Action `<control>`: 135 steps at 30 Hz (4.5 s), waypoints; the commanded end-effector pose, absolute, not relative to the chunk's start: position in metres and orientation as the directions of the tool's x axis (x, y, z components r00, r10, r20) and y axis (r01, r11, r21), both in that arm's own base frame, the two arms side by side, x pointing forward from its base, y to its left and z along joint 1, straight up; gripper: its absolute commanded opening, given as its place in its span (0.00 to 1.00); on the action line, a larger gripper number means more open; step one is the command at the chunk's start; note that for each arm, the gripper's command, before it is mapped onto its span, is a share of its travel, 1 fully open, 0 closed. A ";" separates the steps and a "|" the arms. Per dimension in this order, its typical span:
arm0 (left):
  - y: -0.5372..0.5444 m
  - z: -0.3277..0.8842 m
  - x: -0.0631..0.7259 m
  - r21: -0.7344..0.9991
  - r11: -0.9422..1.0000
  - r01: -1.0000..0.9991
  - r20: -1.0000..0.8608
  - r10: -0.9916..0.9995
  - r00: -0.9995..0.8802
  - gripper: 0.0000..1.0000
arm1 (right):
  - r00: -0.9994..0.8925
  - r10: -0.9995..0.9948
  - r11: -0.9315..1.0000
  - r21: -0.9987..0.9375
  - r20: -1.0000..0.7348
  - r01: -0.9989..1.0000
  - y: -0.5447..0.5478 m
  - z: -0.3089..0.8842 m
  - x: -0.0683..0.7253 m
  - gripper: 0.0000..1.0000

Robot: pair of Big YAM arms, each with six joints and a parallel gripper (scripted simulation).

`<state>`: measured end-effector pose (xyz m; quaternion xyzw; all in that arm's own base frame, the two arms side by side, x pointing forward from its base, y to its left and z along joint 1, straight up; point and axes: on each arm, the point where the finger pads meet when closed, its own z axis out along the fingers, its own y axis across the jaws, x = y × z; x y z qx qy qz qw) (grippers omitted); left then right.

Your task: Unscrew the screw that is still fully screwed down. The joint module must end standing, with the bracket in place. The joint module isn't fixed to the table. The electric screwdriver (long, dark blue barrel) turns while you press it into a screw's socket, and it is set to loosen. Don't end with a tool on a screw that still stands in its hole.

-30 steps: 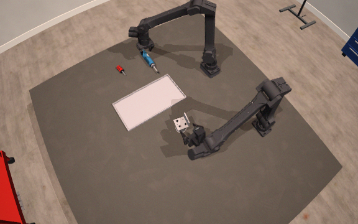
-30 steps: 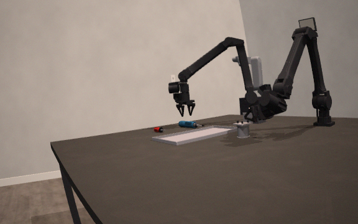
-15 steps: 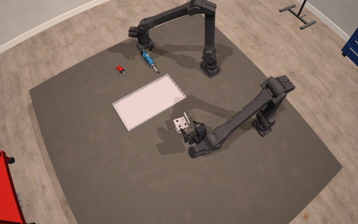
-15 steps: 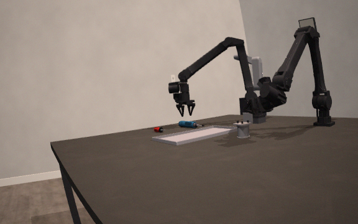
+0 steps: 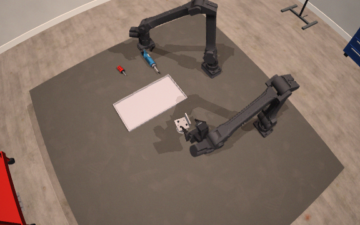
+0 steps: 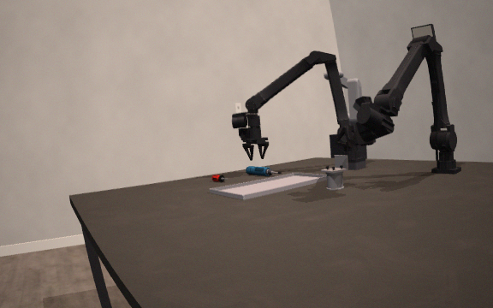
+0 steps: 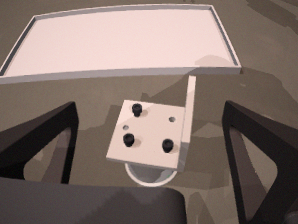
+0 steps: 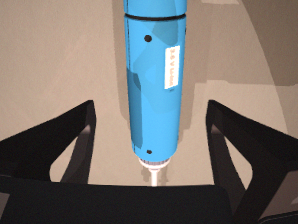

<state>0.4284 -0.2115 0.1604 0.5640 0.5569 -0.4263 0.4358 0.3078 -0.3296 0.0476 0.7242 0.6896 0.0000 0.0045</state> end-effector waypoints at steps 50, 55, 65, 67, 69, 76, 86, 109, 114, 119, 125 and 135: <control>-0.162 0.197 0.495 -0.112 0.254 0.961 -0.908 0.367 -0.203 0.86 | 0.048 0.999 -0.048 0.024 -0.023 0.999 -0.338 0.059 0.315 0.65; -0.173 0.196 0.478 -0.119 0.233 0.965 -0.906 0.371 -0.201 0.86 | 0.048 0.999 -0.048 0.024 -0.023 0.999 -0.338 0.059 0.315 0.65; -0.115 0.188 0.528 -0.212 0.479 0.852 -0.833 0.367 -0.413 0.86 | 0.048 0.999 -0.048 0.024 -0.023 0.999 -0.338 0.059 0.315 0.65; -0.105 0.186 0.535 -0.227 0.522 0.822 -0.815 0.360 -0.454 0.86 | 0.048 0.999 -0.048 0.024 -0.023 0.999 -0.338 0.059 0.315 0.65; -0.117 0.193 0.532 -0.214 0.503 0.837 -0.822 0.371 -0.433 0.86 | 0.048 0.999 -0.048 0.024 -0.023 0.999 -0.338 0.059 0.315 0.65; -0.083 0.190 0.545 -0.244 0.609 0.755 -0.790 0.327 -0.519 0.86 | 0.048 0.999 -0.048 0.024 -0.023 0.999 -0.338 0.059 0.315 0.65; -0.052 0.178 0.562 -0.304 0.746 0.592 -0.702 0.245 -0.669 0.86 | 0.048 0.999 -0.048 0.024 -0.023 0.999 -0.338 0.059 0.315 0.65; 0.056 0.191 0.592 -0.305 0.936 0.175 -0.631 -0.062 -0.773 0.86 | 0.048 0.999 -0.048 0.024 -0.023 0.999 -0.338 0.059 0.315 0.65; 0.089 0.176 0.597 -0.317 0.949 0.012 -0.580 -0.184 -0.793 0.86 | 0.048 0.999 -0.048 0.024 -0.023 0.999 -0.338 0.059 0.315 0.65; 0.107 0.174 0.598 -0.315 0.943 -0.105 -0.545 -0.270 -0.793 0.86 | 0.048 0.999 -0.048 0.024 -0.023 0.999 -0.338 0.059 0.315 0.65; 0.128 0.190 0.596 -0.308 0.937 -0.164 -0.578 -0.321 -0.750 0.86 | 0.048 0.999 -0.048 0.024 -0.023 0.999 -0.338 0.059 0.315 0.65; 0.196 0.182 0.596 -0.300 0.834 -0.464 -0.526 -0.550 -0.649 0.86 | 0.048 0.999 -0.048 0.024 -0.023 0.999 -0.338 0.059 0.315 0.65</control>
